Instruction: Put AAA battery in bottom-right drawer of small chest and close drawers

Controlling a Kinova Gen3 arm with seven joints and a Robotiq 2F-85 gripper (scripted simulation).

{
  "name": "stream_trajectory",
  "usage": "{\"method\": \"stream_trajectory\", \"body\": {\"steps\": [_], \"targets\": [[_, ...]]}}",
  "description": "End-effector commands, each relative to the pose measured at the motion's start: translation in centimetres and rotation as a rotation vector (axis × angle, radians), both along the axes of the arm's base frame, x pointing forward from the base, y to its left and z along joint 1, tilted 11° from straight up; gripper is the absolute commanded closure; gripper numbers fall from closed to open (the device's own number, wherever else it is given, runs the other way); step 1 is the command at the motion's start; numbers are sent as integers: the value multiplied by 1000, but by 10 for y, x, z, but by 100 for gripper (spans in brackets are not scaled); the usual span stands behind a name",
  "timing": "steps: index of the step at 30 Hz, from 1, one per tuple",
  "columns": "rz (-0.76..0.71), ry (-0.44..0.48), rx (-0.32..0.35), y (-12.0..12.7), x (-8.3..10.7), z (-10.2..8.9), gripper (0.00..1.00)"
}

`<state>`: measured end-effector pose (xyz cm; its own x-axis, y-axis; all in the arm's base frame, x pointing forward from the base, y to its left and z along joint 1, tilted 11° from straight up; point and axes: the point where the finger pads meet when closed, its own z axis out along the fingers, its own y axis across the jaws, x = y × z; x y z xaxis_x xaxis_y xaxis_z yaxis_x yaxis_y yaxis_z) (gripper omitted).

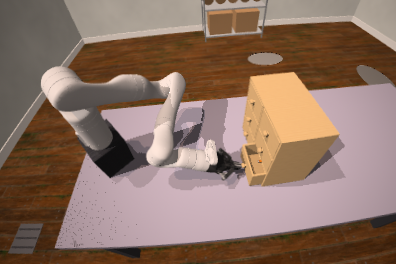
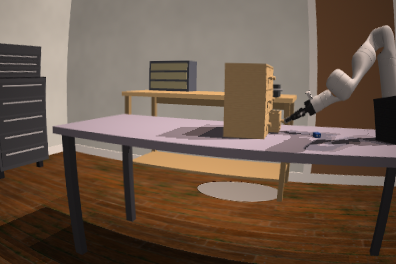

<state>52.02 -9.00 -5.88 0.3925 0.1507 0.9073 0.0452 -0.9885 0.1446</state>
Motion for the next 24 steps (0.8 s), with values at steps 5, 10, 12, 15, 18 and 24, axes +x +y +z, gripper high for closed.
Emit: {"method": "stream_trajectory", "body": {"steps": [5, 10, 12, 15, 18, 24], "targets": [[3, -7, 5, 3, 14, 4, 100], [3, -7, 5, 3, 19, 4, 100], [3, -7, 5, 3, 22, 5, 100], [3, -7, 5, 4, 26, 5, 100], [3, -7, 5, 4, 30, 6, 100], [3, -7, 5, 4, 36, 6, 100]]}}
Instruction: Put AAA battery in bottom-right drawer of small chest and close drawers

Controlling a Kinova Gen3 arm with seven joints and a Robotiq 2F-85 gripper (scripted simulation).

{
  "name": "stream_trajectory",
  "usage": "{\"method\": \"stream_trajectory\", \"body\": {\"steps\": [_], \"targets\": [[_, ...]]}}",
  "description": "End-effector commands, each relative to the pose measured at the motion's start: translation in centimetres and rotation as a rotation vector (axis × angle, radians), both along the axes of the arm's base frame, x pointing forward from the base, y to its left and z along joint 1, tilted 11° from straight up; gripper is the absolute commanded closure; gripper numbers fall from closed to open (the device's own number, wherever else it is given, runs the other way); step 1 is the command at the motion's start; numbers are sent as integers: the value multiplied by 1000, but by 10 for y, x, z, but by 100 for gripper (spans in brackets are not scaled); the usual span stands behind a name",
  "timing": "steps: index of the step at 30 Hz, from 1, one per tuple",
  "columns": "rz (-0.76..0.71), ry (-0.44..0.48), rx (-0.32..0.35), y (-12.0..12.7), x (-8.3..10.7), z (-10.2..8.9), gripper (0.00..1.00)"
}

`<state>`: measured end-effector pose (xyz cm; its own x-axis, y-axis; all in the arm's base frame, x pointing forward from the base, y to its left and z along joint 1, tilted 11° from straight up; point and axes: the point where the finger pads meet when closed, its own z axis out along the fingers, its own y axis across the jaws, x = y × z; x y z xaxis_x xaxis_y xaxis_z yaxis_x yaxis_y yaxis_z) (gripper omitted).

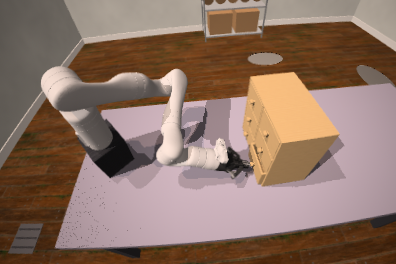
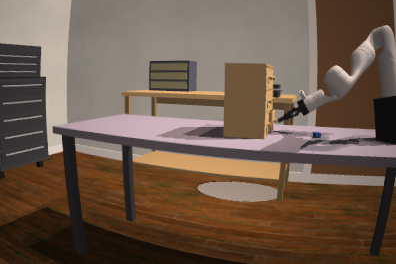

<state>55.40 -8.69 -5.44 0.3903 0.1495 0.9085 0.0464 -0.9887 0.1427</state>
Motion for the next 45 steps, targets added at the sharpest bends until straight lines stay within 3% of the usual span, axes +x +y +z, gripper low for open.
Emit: {"method": "stream_trajectory", "body": {"steps": [1, 16, 45], "targets": [[1, -5, 3, 1, 2, 2, 100], [1, -5, 3, 2, 11, 3, 100], [1, -5, 3, 2, 12, 3, 100]]}}
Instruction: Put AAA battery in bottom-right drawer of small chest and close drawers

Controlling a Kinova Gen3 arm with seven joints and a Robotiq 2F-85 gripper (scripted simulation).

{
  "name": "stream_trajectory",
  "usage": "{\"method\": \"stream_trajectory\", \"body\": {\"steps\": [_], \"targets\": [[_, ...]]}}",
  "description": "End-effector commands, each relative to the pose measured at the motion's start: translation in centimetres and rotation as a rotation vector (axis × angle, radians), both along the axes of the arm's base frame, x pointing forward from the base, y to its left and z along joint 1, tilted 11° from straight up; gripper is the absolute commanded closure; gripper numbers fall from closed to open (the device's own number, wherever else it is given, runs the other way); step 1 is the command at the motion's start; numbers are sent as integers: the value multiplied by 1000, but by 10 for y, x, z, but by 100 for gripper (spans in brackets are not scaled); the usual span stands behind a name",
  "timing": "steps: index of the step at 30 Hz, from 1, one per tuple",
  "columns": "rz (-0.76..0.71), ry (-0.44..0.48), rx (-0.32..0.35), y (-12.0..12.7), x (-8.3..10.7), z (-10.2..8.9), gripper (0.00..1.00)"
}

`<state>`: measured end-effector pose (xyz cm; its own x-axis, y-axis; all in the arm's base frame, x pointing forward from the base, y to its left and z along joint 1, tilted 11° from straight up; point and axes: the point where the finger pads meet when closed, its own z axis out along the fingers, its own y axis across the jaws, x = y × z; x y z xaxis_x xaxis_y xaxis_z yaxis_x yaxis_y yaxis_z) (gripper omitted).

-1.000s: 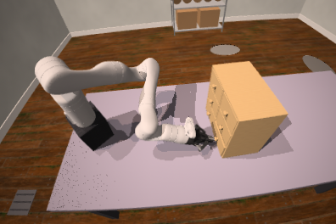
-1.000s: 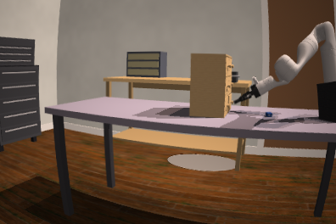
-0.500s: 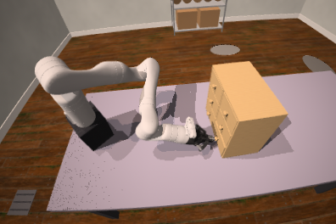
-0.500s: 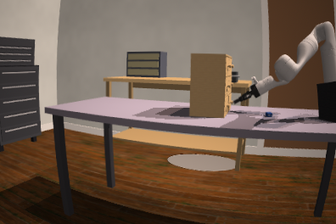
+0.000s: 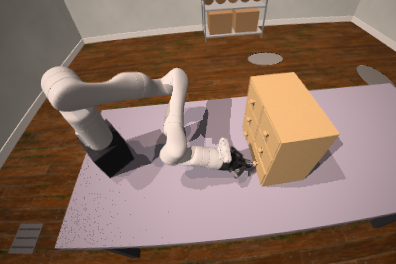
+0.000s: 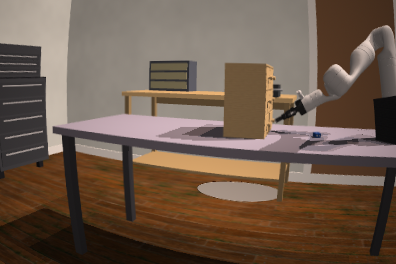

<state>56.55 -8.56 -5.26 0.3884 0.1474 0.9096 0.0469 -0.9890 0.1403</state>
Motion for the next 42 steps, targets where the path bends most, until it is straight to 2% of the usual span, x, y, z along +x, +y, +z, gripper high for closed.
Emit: {"method": "stream_trajectory", "body": {"steps": [1, 33, 42], "targets": [[1, -3, 0, 0, 1, 1, 100], [1, -3, 0, 0, 0, 1, 100], [1, -3, 0, -1, -24, -2, 100]]}}
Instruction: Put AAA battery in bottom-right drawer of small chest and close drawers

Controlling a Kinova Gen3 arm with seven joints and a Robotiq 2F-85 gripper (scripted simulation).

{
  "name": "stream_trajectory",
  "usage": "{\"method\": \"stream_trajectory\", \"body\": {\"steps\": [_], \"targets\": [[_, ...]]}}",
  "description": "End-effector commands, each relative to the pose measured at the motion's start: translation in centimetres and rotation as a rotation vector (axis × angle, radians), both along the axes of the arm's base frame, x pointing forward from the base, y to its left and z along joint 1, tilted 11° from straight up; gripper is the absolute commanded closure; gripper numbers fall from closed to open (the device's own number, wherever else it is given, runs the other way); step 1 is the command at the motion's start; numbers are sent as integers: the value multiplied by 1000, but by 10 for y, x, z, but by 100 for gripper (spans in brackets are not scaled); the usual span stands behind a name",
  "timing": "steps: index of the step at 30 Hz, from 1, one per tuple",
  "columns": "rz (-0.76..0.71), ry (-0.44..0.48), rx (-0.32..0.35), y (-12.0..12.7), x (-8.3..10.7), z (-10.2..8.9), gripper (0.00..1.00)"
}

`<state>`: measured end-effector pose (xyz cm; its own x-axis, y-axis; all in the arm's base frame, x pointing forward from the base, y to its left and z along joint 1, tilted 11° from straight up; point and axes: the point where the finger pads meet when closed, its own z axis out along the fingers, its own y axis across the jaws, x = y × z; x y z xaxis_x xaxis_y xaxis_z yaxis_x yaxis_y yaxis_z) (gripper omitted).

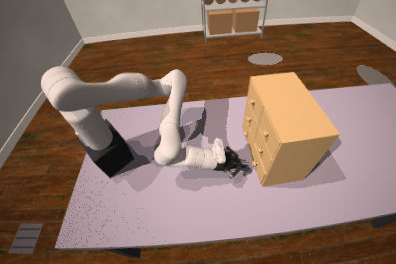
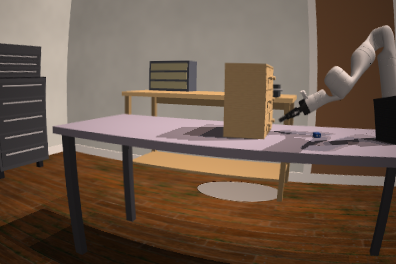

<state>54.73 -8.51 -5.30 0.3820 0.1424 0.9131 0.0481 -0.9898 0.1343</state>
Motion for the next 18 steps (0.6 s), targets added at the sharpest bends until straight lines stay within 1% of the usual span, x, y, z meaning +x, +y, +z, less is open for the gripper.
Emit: {"method": "stream_trajectory", "body": {"steps": [1, 4, 7, 18], "targets": [[-2, 4, -6, -2, -11, -2, 100], [-2, 4, -6, -3, -24, -4, 100], [-2, 4, -6, -3, -30, -4, 100], [-2, 4, -6, -3, -31, -4, 100]]}}
